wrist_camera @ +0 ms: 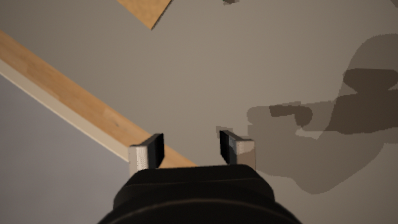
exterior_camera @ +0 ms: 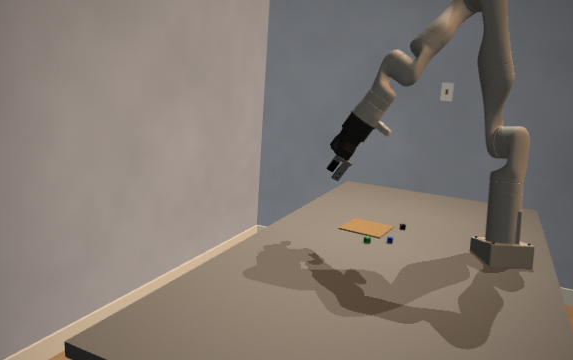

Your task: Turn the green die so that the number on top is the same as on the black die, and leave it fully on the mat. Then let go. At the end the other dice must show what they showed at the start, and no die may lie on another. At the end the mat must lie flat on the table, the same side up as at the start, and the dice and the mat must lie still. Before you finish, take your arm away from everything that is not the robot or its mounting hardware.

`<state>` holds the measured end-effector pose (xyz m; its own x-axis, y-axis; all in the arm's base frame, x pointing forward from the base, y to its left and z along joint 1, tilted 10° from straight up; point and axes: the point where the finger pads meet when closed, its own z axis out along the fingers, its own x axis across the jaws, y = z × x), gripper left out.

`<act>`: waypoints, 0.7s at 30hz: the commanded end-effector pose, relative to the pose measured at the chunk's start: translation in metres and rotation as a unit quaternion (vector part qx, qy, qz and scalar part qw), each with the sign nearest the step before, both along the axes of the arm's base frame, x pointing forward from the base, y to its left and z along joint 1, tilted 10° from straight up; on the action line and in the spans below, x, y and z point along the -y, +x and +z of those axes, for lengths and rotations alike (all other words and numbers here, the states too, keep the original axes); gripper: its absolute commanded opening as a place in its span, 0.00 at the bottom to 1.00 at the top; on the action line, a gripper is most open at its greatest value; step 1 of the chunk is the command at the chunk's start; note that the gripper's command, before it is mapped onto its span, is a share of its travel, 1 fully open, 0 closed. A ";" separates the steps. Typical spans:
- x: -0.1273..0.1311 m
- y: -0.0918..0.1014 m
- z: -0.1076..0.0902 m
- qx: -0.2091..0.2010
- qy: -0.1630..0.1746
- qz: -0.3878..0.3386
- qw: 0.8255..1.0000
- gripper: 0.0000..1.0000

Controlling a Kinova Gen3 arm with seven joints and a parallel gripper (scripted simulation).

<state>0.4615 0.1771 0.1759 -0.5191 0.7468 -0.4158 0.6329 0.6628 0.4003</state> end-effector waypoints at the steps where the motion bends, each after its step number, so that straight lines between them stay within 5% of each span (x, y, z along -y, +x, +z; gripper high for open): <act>1: 0.008 0.000 0.000 -0.003 -0.001 -0.008 1.000 1.00; 9: 0.097 -0.010 -0.006 -0.043 -0.011 -0.101 0.994 1.00; 13: 0.113 -0.014 -0.007 -0.052 -0.011 -0.119 0.991 1.00; 16: 0.161 -0.033 -0.011 -0.083 -0.008 -0.175 0.981 1.00; 21: 0.203 -0.059 -0.016 -0.118 0.002 -0.230 0.966 1.00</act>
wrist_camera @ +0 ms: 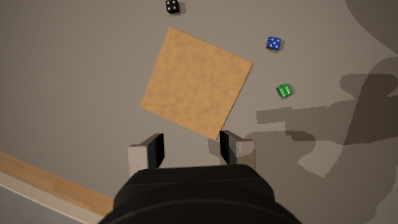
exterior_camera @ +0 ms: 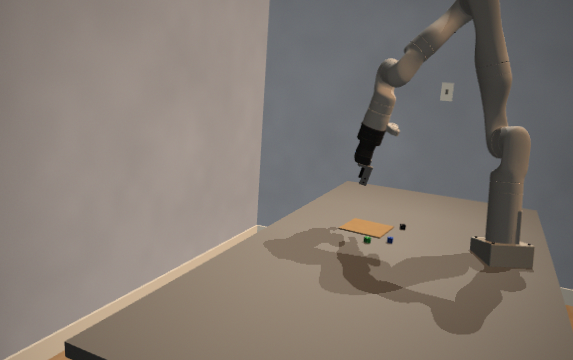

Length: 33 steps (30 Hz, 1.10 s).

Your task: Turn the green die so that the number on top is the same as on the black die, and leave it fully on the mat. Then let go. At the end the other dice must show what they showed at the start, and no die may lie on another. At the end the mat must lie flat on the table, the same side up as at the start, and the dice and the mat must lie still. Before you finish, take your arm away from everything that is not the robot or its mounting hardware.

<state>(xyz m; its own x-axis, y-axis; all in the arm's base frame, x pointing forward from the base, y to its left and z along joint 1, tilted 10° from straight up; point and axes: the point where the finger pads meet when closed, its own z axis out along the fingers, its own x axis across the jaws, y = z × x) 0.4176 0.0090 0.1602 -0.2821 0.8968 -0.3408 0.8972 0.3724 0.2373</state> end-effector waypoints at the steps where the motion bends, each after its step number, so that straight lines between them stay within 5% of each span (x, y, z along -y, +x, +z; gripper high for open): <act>1: 0.047 -0.025 -0.001 -0.027 0.011 -0.063 0.998 1.00; 7: 0.086 -0.067 -0.006 -0.070 0.045 -0.137 0.987 1.00; 15: 0.102 -0.094 -0.008 -0.093 0.076 -0.180 0.976 1.00; 33: 0.104 -0.098 -0.008 -0.096 0.081 -0.186 0.974 1.00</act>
